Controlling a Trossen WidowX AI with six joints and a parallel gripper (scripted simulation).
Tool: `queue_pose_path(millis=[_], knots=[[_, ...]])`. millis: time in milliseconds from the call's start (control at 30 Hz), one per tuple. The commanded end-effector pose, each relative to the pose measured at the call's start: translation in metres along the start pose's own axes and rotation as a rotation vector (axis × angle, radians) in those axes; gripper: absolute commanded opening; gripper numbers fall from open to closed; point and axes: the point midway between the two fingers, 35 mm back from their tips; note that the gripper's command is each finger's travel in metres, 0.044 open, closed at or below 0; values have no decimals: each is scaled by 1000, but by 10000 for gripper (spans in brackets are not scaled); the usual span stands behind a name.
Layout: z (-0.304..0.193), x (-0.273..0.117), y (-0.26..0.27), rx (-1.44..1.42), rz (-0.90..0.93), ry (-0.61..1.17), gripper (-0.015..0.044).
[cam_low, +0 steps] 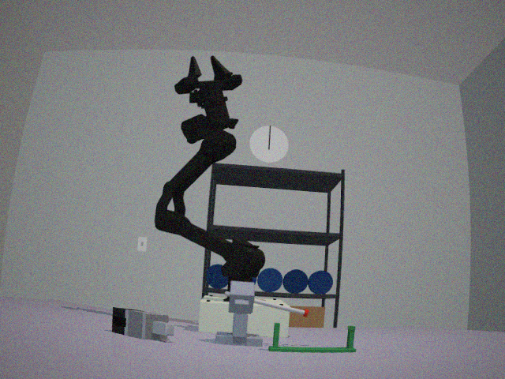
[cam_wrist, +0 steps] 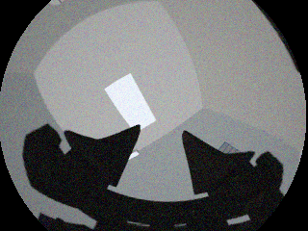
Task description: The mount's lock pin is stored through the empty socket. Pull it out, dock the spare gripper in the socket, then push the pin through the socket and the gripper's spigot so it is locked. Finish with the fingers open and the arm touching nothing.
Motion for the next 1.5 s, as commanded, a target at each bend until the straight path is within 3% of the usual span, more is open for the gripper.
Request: queue_pose_path(millis=[0,367,767,1100,1467], knots=[[-72,0,25,-162,91,209,300],[-243,-48,36,-546,297,730,300],[-376,-157,-23,-889,514,1323,300],[-418,-268,-100,-1048,689,1859,300],[-391,-378,-177,-998,860,2488,300]])
Point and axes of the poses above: the point midway between the two fingers, 35 mm back from their tips, its own x axis out along the fingers, its own y axis across the jaws, z = x × y, and after that the axes turned 11 degrees about x, right-handed
